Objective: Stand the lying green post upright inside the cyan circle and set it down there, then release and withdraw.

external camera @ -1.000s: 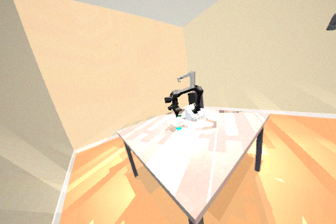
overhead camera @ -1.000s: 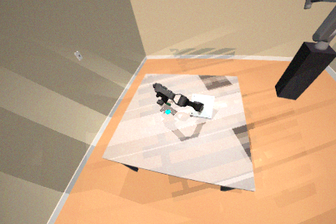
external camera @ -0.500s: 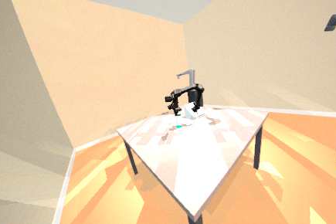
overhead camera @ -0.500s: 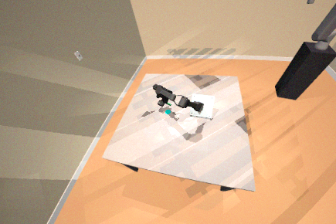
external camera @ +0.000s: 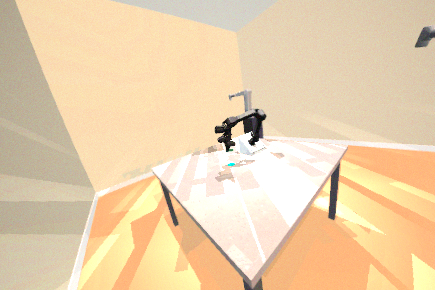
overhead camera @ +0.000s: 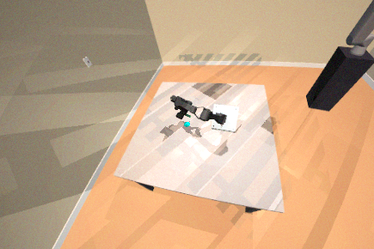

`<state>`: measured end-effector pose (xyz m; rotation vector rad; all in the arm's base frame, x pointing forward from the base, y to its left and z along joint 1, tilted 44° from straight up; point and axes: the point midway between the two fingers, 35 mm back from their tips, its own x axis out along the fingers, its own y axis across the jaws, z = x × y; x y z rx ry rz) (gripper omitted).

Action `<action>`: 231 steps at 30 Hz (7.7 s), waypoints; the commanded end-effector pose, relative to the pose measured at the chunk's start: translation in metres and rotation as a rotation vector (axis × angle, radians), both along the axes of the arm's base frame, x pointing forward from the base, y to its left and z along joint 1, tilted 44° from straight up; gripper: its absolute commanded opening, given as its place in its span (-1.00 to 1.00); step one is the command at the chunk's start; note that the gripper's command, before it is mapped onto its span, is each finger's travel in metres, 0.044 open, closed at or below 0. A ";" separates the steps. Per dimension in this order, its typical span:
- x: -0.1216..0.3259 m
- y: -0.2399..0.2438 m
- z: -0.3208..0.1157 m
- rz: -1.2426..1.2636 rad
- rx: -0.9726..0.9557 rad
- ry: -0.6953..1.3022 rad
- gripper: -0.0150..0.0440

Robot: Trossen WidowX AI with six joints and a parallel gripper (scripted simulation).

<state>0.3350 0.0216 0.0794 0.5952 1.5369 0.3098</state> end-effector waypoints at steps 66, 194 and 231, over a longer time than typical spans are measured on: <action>0.005 0.008 -0.032 -0.116 -0.269 -0.257 -0.42; -0.011 0.014 0.000 -0.656 -0.300 -0.865 -0.42; -0.034 0.010 0.022 -0.861 -0.163 -1.022 -0.42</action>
